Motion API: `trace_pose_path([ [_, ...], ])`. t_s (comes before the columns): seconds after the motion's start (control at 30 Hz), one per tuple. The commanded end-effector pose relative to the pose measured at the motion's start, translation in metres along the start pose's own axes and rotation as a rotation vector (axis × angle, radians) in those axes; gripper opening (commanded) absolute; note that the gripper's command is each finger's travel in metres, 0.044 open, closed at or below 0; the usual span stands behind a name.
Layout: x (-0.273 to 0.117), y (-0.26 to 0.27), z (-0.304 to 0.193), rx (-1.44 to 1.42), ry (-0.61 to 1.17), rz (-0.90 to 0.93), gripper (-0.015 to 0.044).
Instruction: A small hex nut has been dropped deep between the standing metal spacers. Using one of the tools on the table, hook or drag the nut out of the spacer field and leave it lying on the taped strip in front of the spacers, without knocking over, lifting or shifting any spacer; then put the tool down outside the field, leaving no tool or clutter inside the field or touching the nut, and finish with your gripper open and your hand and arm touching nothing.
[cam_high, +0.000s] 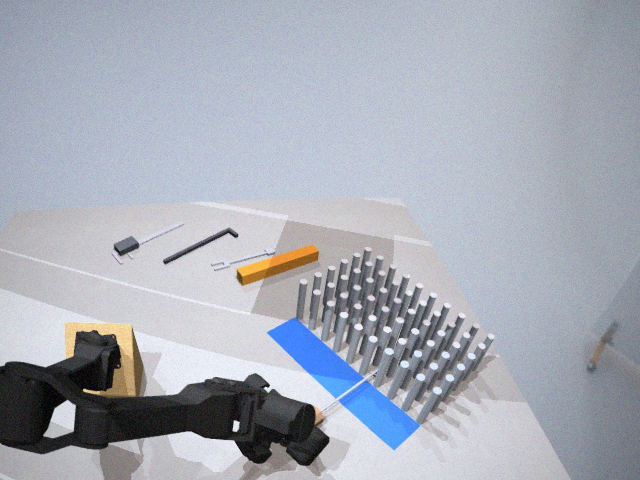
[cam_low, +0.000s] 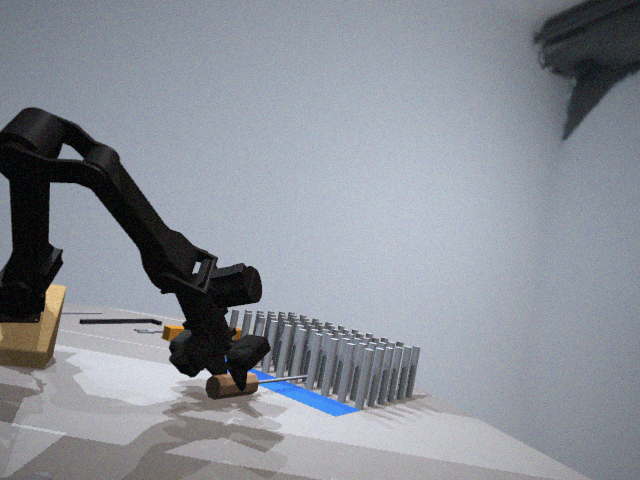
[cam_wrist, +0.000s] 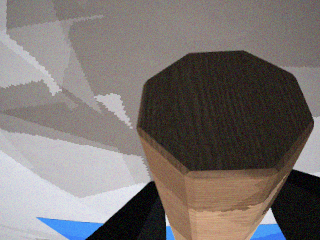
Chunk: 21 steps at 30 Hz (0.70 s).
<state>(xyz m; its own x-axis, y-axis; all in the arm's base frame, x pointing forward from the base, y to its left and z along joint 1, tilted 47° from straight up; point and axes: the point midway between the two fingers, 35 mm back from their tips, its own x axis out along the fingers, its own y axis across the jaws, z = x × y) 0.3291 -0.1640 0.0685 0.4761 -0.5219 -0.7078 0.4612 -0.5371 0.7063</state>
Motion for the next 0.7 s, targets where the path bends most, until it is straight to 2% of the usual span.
trace_pose_path([
  [0.0,-0.003,-0.002,0.003,-0.004,0.004,-0.003,0.0000],
  [0.67,-0.009,-0.001,0.013,-0.005,0.003,-0.003,0.0000],
])
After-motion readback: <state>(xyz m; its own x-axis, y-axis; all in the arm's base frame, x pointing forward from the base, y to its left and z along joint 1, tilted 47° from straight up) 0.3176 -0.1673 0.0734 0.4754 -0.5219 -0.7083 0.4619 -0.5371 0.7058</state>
